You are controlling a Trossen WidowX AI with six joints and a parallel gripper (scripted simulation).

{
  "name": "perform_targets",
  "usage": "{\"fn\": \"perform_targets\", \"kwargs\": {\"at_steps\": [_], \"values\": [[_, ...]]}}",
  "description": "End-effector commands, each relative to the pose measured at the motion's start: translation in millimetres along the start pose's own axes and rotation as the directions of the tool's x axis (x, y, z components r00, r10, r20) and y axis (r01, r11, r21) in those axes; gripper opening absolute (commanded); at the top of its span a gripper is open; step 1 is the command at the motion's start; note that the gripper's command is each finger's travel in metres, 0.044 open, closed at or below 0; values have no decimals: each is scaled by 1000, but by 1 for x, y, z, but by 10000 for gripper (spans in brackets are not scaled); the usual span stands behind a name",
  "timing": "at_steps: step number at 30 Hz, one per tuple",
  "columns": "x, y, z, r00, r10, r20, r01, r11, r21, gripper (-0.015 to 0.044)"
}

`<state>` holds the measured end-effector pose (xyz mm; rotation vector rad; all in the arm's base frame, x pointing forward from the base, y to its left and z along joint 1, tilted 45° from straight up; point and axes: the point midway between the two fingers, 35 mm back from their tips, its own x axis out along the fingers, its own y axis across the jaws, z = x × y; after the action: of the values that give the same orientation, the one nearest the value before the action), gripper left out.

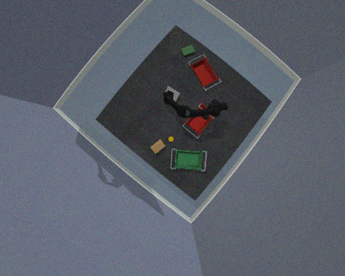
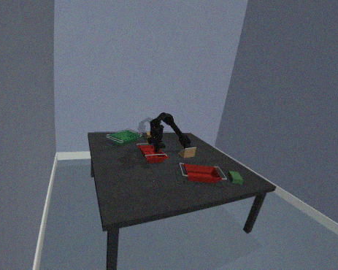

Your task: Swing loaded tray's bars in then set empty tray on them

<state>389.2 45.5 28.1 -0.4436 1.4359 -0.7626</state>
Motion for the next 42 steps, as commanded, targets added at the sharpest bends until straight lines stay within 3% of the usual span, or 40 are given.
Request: {"fn": "perform_targets", "kwargs": {"at_steps": [1, 10, 12, 19, 26, 42], "values": [[1, 0, -1, 1000, -2, -1, 2, 1000, -5, 81], [-22, 1, 1, 1000, 0, -1, 0, 1000, -3, 81], [-8, -13, 3, 1000, -5, -7, 5, 1000, -12, 81], [-10, -137, 18, 1000, 10, -7, -10, 1000, -9, 81], [-9, -244, -1, 1000, -11, -7, 11, 1000, -2, 81], [9, -246, -1, 1000, -11, -7, 11, 1000, -1, 81]]}}
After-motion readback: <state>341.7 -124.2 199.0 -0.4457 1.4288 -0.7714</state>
